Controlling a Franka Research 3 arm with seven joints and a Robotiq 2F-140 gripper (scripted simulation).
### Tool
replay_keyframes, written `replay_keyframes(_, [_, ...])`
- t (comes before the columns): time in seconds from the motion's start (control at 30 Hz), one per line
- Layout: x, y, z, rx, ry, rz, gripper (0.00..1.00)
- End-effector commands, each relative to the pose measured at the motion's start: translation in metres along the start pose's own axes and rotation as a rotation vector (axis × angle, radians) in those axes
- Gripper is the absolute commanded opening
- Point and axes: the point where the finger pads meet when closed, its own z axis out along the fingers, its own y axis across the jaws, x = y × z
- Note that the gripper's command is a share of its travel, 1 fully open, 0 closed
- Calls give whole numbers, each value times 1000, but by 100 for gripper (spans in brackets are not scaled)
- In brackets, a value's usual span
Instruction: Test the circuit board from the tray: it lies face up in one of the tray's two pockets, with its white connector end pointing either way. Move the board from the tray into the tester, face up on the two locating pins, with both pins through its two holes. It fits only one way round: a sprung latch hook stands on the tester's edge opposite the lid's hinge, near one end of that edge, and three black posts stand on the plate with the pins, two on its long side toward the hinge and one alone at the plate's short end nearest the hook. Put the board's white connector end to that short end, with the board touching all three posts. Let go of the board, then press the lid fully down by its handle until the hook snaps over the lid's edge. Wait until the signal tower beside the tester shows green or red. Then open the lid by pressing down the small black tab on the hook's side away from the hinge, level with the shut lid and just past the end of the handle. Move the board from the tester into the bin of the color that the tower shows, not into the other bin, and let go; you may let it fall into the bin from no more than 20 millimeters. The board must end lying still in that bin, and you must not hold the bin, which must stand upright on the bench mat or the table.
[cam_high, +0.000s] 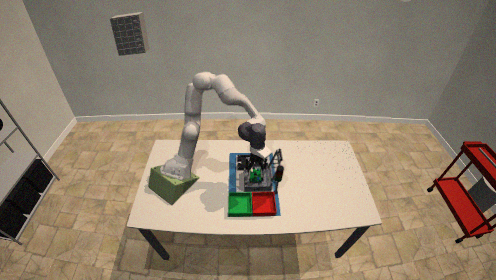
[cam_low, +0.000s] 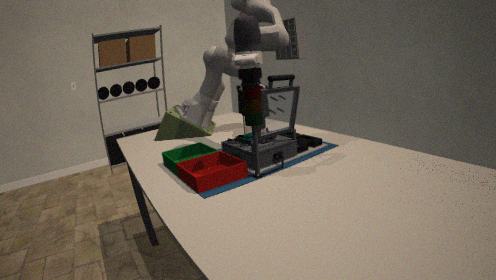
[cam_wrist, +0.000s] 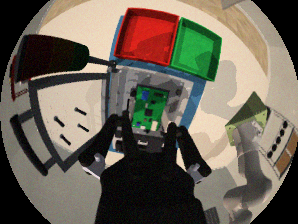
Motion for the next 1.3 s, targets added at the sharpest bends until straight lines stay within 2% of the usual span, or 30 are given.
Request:
replay_keyframes(0.0, [0, 0, 2, -2, 0, -5, 46])
replay_keyframes(0.33, [0, 0, 4, -2, 0, -5, 46])
replay_keyframes(0.37, [0, 0, 4, -2, 0, -5, 58])
replay_keyframes(1.27, [0, 0, 4, -2, 0, -5, 58])
